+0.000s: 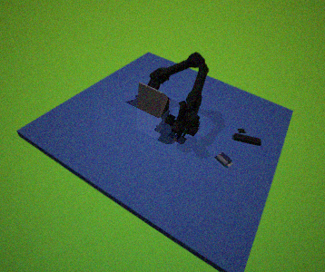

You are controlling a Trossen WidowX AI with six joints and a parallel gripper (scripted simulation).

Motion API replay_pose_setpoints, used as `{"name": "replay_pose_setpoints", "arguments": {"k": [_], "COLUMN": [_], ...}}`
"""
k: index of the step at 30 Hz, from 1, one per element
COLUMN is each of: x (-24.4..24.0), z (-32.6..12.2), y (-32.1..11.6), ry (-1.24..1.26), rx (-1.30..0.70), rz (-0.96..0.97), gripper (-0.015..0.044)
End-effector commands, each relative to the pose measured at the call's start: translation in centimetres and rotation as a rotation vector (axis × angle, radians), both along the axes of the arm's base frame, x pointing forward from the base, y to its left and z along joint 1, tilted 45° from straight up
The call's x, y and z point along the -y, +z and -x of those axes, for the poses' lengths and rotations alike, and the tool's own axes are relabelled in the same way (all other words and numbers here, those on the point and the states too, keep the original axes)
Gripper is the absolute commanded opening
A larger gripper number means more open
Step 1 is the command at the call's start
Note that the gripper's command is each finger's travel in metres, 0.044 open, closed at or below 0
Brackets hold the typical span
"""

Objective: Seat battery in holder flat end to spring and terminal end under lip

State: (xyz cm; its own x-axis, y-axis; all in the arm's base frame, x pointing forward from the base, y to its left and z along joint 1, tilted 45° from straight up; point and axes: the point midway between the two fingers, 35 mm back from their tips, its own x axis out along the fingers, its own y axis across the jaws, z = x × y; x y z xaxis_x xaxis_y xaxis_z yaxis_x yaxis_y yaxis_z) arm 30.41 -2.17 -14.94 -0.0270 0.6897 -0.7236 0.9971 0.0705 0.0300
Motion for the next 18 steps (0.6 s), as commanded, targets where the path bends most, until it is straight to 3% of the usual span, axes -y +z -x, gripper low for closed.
{"name": "replay_pose_setpoints", "arguments": {"k": [1,10,13,18], "x": [-0.64,-1.51,-1.51,-1.51], "z": [0.5,0.63,0.63,0.63], "y": [-0.63,-1.45,-1.45,-1.45], "ry": [-0.003,-0.003,-0.003,-0.003], "rx": [-0.016,-0.016,-0.016,-0.016], "rz": [-0.009,-0.011,-0.011,-0.011], "gripper": [0.0248,0.0248,0.0169,0.0136]}}
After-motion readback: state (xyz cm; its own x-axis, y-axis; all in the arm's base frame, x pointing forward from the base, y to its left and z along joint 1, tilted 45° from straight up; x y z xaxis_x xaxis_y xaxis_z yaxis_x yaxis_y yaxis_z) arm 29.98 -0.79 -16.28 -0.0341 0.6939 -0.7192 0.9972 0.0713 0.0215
